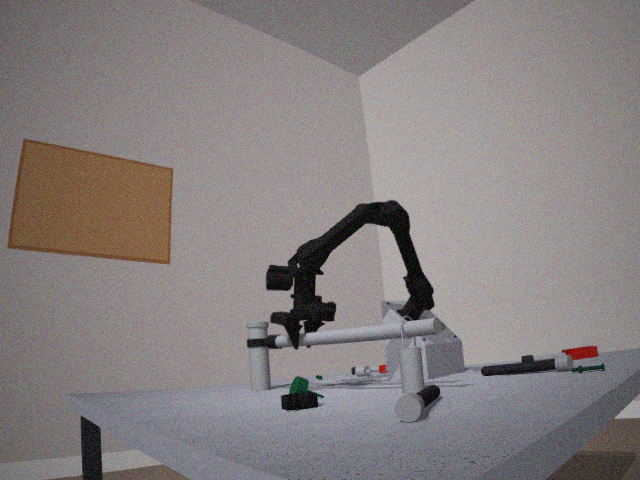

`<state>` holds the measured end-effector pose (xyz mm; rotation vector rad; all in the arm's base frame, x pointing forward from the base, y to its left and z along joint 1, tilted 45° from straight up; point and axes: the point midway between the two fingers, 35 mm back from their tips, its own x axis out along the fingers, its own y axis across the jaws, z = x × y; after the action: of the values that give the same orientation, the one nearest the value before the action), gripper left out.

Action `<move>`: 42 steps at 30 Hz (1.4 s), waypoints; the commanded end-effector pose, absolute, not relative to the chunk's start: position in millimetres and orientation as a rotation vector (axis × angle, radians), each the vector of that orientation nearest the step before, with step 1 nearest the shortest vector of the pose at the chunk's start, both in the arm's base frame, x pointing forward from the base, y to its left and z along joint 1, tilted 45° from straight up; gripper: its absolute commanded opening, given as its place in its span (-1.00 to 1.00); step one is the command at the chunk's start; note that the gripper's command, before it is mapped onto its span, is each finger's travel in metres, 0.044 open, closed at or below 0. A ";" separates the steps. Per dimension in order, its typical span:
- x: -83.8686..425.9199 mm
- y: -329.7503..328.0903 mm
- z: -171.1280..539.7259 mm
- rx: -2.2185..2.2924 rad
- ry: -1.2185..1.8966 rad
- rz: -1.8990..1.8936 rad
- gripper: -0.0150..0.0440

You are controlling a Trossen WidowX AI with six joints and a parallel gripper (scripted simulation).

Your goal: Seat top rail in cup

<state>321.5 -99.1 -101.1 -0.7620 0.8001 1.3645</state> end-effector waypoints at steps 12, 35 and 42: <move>319.0 -98.2 -48.4 -0.761 0.800 1.365 1.00; 314.4 -123.7 -5.2 -0.764 0.799 1.362 1.00; 314.4 -123.7 -5.2 -0.764 0.799 1.362 1.00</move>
<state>315.1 -123.0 -5.3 -0.7584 0.7975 1.3577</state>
